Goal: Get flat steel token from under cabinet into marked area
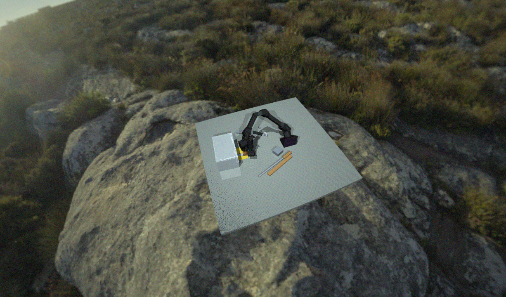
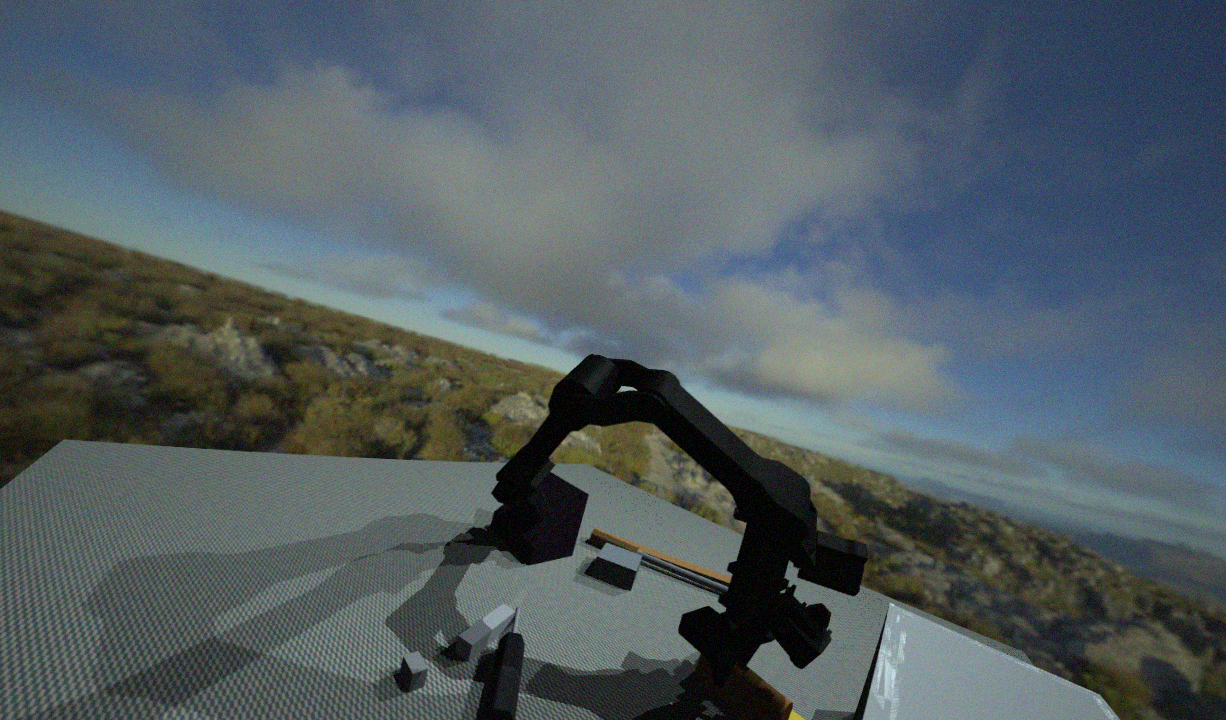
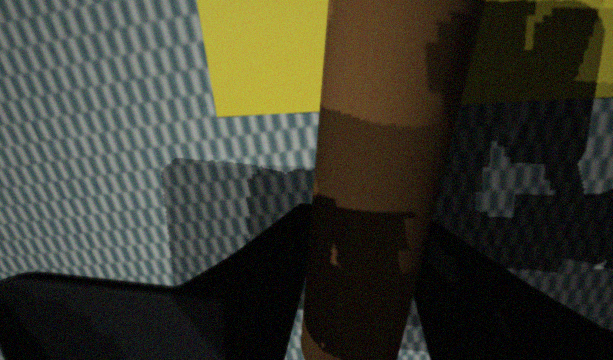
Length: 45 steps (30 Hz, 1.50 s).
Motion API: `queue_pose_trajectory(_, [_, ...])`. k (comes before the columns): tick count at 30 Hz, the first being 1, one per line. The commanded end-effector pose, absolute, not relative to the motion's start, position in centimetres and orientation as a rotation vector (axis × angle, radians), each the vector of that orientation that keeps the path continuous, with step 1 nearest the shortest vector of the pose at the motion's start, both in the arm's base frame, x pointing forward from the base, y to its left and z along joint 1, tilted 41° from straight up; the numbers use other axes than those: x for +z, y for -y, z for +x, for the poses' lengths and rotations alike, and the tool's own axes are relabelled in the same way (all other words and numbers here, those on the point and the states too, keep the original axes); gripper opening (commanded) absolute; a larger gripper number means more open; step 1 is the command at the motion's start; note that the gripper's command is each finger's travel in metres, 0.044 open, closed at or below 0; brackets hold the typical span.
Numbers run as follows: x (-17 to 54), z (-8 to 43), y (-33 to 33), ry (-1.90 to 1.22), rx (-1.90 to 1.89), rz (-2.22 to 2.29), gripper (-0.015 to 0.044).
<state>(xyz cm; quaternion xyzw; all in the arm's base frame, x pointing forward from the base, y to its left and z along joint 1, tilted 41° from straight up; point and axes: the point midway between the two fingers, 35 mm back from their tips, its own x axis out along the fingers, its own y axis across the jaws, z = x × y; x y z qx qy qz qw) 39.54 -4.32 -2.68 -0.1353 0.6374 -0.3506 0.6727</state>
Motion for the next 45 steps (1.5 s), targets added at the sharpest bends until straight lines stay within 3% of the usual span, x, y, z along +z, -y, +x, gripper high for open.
queue_pose_trajectory(1, [-2.9, 38.9, 4.2, -1.436, -0.792, -0.303, 0.0])
queue_pose_trajectory(45, [-3.6, 34.7, 2.9, -1.439, -0.791, -0.304, 0.0])
